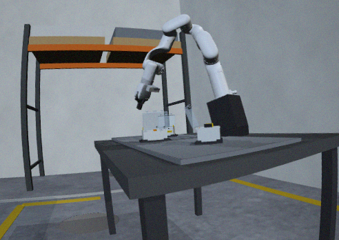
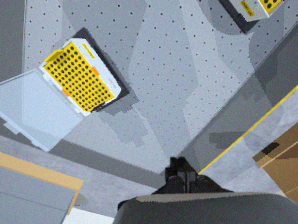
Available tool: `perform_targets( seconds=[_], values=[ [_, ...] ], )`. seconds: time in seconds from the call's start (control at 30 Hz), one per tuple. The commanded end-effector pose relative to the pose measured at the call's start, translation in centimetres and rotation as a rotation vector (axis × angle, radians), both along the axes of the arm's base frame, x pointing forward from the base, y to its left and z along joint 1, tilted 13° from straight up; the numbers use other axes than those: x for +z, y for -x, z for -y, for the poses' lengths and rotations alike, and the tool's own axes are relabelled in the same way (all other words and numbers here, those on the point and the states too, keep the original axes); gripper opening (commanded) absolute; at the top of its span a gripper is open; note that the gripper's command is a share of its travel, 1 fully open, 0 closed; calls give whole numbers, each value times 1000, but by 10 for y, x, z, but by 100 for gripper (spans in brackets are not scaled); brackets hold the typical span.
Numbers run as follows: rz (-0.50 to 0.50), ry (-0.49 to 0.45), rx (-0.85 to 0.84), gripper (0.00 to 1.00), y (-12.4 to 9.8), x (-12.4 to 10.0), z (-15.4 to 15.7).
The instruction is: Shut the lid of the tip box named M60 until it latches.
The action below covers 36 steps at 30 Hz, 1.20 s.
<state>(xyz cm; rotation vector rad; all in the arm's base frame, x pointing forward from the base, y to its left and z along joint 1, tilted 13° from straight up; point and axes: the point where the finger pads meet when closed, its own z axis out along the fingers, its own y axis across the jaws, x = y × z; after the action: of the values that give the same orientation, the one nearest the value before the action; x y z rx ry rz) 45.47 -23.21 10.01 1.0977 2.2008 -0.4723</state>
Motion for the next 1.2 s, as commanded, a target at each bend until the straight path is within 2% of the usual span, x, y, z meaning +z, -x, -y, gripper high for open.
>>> perform_targets(
  seconds=[0.0,0.07,0.3,0.63,0.7,1.17],
  values=[
    [-13,17,188,0,-3,2,2],
    [-26,24,253,0,-3,2,2],
    [-28,25,265,0,-3,2,2],
    [-28,25,265,0,-9,-46,11],
    [-28,25,265,0,-9,-46,11],
    [-28,25,265,0,-17,-115,24]
  ],
)
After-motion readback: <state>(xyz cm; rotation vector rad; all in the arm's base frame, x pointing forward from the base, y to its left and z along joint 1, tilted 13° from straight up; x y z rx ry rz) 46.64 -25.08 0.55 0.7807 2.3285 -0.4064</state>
